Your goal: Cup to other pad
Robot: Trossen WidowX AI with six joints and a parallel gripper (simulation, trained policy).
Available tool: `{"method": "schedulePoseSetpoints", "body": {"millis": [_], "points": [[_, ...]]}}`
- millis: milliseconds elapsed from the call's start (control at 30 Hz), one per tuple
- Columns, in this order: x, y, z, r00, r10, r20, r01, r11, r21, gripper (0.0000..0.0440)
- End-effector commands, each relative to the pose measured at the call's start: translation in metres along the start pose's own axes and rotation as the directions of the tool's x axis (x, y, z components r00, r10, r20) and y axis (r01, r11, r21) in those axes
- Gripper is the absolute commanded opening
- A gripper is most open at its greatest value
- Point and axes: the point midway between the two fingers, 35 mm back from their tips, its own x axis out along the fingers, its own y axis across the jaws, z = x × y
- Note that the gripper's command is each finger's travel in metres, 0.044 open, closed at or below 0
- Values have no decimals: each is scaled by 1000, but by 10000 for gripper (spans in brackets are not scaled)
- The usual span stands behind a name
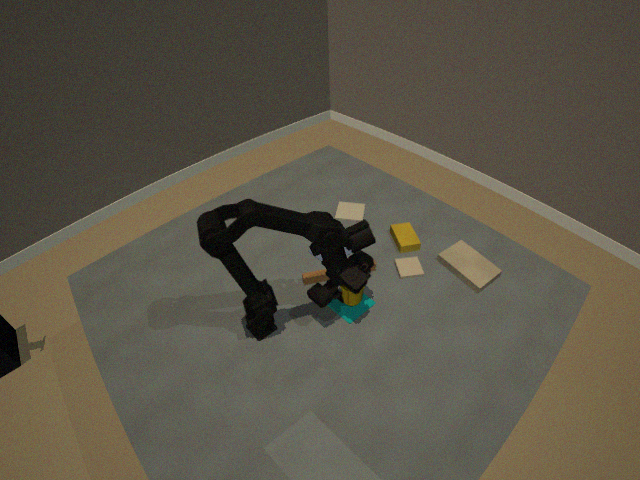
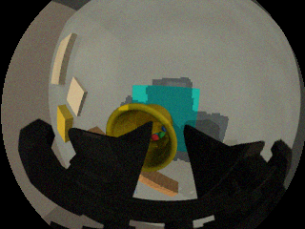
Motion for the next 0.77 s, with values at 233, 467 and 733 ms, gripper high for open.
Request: {"method": "schedulePoseSetpoints", "body": {"millis": [233, 467, 733], "points": [[-11, -6, 0, 998, 59, -4, -59, 998, 2, 216], [-21, -10, 1, 996, 95, 2, -95, 995, 14, 259], [-39, -11, 5, 990, 141, 17, -142, 989, 35, 301]]}}
